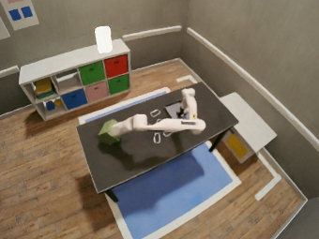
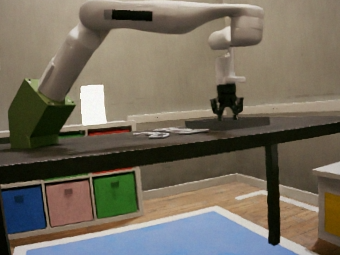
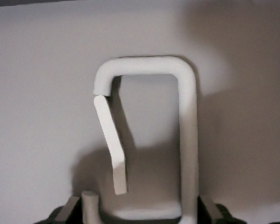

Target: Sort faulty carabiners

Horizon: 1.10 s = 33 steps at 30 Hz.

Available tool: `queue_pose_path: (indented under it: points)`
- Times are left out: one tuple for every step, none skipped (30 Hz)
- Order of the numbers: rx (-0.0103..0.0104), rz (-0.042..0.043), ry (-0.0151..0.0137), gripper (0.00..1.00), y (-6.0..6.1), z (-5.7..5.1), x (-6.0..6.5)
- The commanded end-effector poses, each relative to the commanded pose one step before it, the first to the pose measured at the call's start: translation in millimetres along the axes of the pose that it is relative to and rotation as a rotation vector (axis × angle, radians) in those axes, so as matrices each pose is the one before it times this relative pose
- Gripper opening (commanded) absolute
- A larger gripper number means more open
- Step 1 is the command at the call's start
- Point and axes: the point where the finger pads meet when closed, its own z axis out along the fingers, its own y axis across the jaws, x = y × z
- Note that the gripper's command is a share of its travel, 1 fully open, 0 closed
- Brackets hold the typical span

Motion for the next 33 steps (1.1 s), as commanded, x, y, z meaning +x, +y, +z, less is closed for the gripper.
queue_pose_path:
  points:
    - [0.00341,-0.00183,-0.00037,0.00,-2.02,2.38,0.77]
    - [0.00000,0.00000,0.00000,0.00,0.00,0.00,0.00]
    - [0.00000,0.00000,0.00000,0.00,0.00,0.00,0.00]
    - [0.00000,0.00000,0.00000,0.00,0.00,0.00,0.00]
    - [0.00000,0.00000,0.00000,0.00,0.00,0.00,0.00]
    - [0.00000,0.00000,0.00000,0.00,0.00,0.00,0.00]
    - [0.00000,0.00000,0.00000,0.00,0.00,0.00,0.00]
    - [0.00000,0.00000,0.00000,0.00,0.00,0.00,0.00]
    - [0.00000,0.00000,0.00000,0.00,0.00,0.00,0.00]
    - [0.00000,0.00000,0.00000,0.00,0.00,0.00,0.00]
    - [0.00000,0.00000,0.00000,0.00,0.00,0.00,0.00]
    - [0.00000,0.00000,0.00000,0.00,0.00,0.00,0.00]
    - [0.00000,0.00000,0.00000,0.00,0.00,0.00,0.00]
    - [0.00903,-0.00658,-0.00346,0.00,0.03,-0.11,-0.18]
    - [0.00000,0.00000,0.00000,0.00,0.00,0.00,0.00]
    - [0.00000,0.00000,0.00000,0.00,0.00,0.00,0.00]
    - [0.00000,0.00000,0.00000,0.00,0.00,0.00,0.00]
    - [0.00000,0.00000,0.00000,0.00,0.00,0.00,0.00]
    - [0.00000,0.00000,0.00000,0.00,0.00,0.00,0.00]
    - [0.00000,0.00000,0.00000,0.00,0.00,0.00,0.00]
    - [0.00000,0.00000,0.00000,0.00,0.00,0.00,0.00]
    - [0.00000,0.00000,0.00000,0.00,0.00,0.00,0.00]
    - [0.00000,0.00000,0.00000,0.00,0.00,0.00,0.00]
    - [0.00000,0.00000,0.00000,0.00,0.00,0.00,0.00]
    - [0.00000,0.00000,0.00000,0.00,0.00,0.00,0.00]
    - [0.00000,0.00000,0.00000,0.00,0.00,0.00,0.00]
    - [0.00000,0.00000,0.00000,0.00,0.00,0.00,0.00]
    - [0.00000,0.00000,0.00000,0.00,0.00,0.00,0.00]
    - [0.00000,0.00000,0.00000,0.00,0.00,0.00,0.00]
    - [0.00000,0.00000,0.00000,0.00,0.00,0.00,0.00]
    - [-0.00517,0.00657,0.00449,0.00,-0.38,0.00,0.37]
    - [0.00000,0.00000,0.00000,0.00,0.00,0.00,0.00]
    - [0.00000,0.00000,0.00000,0.00,0.00,0.00,0.00]
